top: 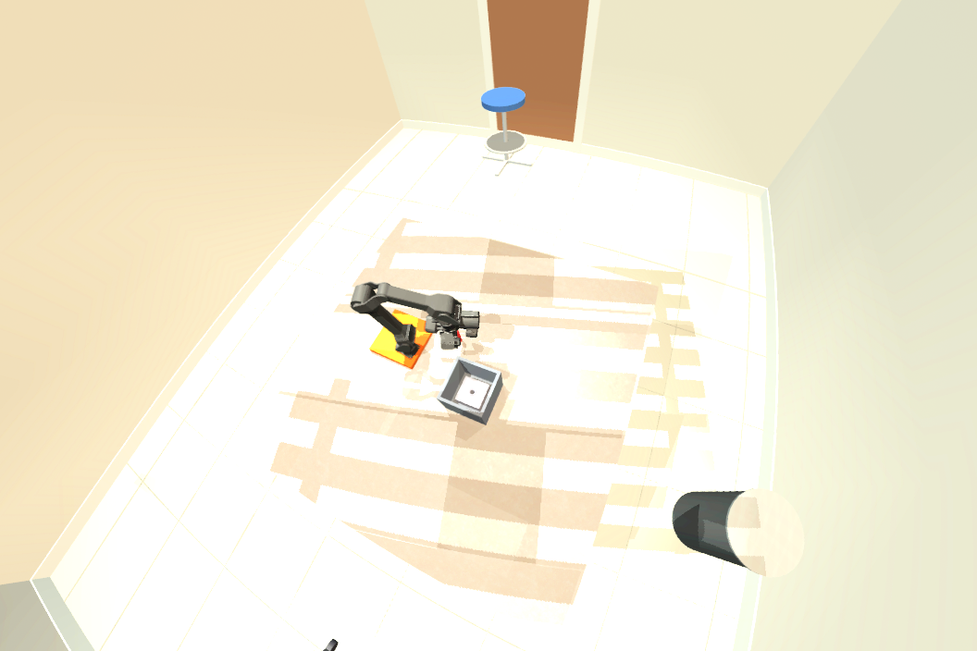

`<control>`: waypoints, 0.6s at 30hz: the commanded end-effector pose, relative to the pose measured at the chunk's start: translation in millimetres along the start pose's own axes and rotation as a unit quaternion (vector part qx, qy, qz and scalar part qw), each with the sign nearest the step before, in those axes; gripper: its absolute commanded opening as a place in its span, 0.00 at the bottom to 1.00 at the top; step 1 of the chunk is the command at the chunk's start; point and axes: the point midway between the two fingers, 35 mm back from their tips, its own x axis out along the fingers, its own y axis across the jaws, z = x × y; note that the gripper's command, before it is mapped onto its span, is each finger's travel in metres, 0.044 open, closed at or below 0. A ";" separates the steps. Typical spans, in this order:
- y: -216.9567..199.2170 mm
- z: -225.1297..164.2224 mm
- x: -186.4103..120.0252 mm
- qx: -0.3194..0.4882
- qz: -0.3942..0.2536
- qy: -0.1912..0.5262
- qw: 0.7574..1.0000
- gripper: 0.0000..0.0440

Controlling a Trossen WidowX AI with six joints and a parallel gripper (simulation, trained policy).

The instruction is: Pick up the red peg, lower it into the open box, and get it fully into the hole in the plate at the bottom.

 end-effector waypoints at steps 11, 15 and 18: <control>4.6 10.1 29.0 0.018 -0.004 -0.017 1.000 0.65; 8.3 11.4 30.8 0.015 -0.003 -0.020 1.000 0.41; 11.4 11.0 30.9 0.008 0.001 -0.019 1.000 0.23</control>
